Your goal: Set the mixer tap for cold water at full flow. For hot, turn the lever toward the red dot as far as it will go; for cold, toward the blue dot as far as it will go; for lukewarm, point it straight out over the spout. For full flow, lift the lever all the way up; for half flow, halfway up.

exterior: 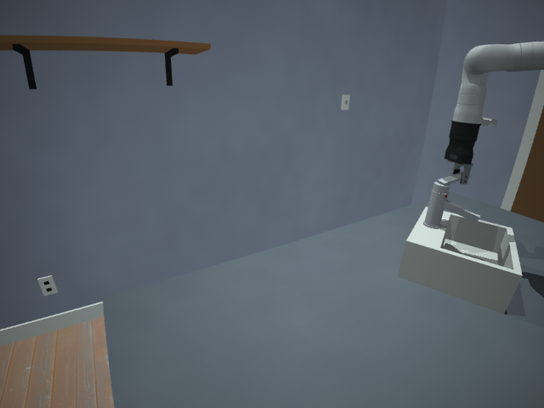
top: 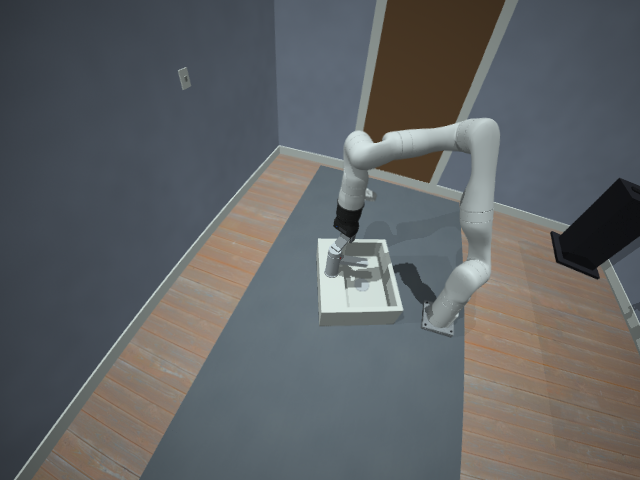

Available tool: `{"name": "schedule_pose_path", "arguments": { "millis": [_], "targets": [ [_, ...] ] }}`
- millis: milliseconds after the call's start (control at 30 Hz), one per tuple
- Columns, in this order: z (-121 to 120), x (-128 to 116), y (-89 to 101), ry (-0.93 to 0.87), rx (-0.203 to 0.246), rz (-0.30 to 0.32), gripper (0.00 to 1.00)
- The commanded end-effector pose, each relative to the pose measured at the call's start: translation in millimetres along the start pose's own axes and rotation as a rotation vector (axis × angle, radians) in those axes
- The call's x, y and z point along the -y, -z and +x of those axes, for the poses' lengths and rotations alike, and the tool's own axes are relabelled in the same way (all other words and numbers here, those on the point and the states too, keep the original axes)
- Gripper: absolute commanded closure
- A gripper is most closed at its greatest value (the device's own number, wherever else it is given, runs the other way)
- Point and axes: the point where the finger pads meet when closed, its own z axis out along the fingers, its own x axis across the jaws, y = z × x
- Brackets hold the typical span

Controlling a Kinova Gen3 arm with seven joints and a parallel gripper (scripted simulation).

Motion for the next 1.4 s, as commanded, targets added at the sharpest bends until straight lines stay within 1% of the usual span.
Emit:
{"name": "schedule_pose_path", "arguments": {
  "millis": [0, 800, 967, 1367],
  "targets": [
    [-0.2, -0.2, 0.6, 0.0, 0.002, 0.0, 1.0],
    [-0.2, -0.2, 0.6, 0.0, 0.002, 0.0, 1.0],
    [-0.1, -4.1, 6.5, 0.0, 0.002, 0.0, 1.0],
    [-0.1, -4.2, 6.7, 0.0, 0.002, 0.0, 1.0]
  ]
}}
